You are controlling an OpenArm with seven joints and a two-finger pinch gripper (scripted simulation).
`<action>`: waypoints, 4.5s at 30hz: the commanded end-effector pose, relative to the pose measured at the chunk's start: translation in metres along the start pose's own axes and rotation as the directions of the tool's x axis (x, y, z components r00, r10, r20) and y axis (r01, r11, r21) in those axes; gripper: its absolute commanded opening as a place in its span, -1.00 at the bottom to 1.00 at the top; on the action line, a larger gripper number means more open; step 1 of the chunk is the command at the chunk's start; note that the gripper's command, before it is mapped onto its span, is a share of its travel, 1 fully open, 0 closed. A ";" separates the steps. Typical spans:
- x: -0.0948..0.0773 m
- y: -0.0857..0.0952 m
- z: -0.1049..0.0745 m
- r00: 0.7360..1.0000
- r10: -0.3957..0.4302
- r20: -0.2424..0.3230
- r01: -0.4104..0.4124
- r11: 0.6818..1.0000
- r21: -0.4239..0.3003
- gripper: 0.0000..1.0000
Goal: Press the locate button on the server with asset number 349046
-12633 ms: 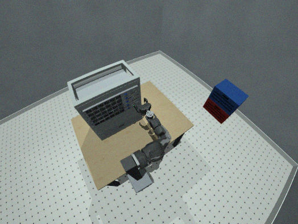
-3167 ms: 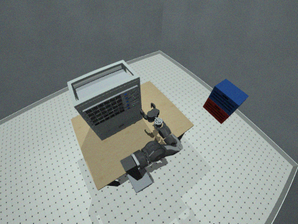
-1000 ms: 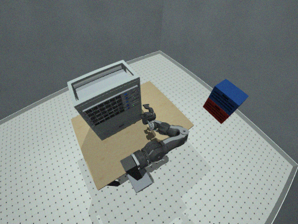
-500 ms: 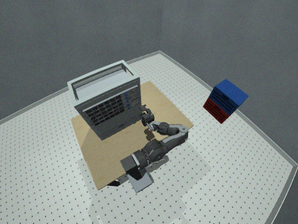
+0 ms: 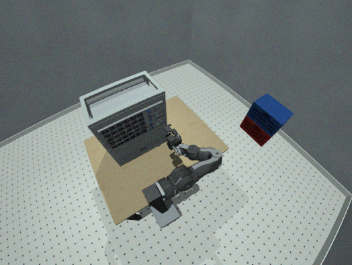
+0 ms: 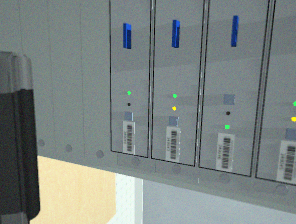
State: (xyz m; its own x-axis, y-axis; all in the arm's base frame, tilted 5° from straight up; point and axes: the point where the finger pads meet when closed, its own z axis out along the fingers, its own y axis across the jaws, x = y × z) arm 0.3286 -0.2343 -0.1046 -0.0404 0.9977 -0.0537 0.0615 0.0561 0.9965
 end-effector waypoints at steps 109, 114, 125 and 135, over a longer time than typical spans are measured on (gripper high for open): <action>0.001 0.000 0.060 1.000 -0.001 0.001 0.001 1.000 -0.002 -1.00; 0.001 0.000 0.062 1.000 -0.001 0.001 0.001 1.000 -0.002 -1.00; 0.001 0.000 0.063 1.000 -0.001 0.001 0.001 1.000 -0.002 -1.00; 0.001 0.000 0.068 1.000 -0.001 0.001 0.001 1.000 -0.002 -1.00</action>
State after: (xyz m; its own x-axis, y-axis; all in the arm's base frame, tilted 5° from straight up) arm 0.3956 -0.2314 -0.1093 -0.0348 0.9980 -0.0521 0.0580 0.0540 0.9969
